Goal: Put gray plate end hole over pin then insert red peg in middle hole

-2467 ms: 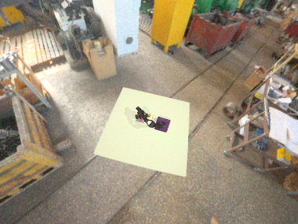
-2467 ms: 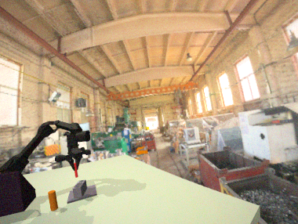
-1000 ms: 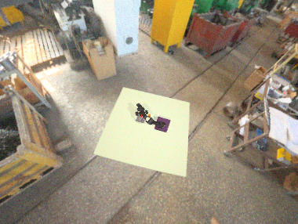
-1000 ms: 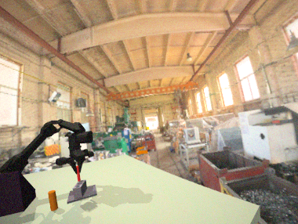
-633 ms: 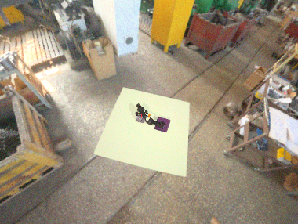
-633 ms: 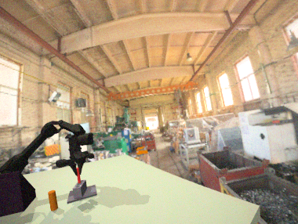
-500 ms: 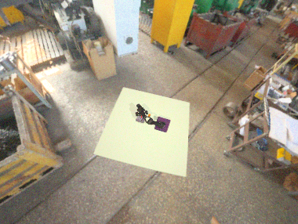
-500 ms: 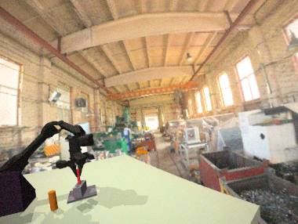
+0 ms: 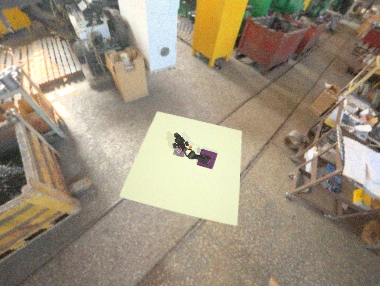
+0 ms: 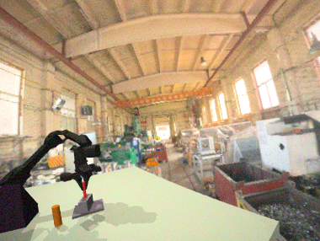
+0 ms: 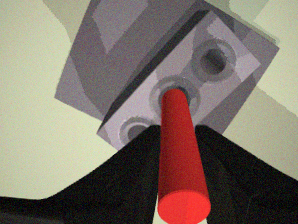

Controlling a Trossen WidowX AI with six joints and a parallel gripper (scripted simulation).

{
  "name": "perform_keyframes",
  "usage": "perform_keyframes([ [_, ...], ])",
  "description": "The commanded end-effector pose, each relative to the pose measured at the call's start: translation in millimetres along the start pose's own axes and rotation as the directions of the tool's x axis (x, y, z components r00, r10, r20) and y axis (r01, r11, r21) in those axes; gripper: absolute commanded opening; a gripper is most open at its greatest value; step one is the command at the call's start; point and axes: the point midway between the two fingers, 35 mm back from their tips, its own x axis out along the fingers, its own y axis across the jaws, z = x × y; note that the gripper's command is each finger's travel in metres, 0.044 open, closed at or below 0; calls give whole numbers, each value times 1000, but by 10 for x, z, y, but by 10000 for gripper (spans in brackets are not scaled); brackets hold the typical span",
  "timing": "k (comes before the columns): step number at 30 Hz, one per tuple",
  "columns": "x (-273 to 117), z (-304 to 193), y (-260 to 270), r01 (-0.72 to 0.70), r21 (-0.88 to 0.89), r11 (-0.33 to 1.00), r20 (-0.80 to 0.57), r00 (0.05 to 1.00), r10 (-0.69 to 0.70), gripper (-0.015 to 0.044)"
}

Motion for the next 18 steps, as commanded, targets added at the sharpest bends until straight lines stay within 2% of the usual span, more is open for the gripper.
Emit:
perform_keyframes([
  [1,9,-6,6,0,0,1000,0,1000,0,0],
  [13,16,-8,6,3,-4,1000,-1,1000,-3,0],
  [18,16,-8,6,3,-4,1000,-1,1000,-3,131],
])
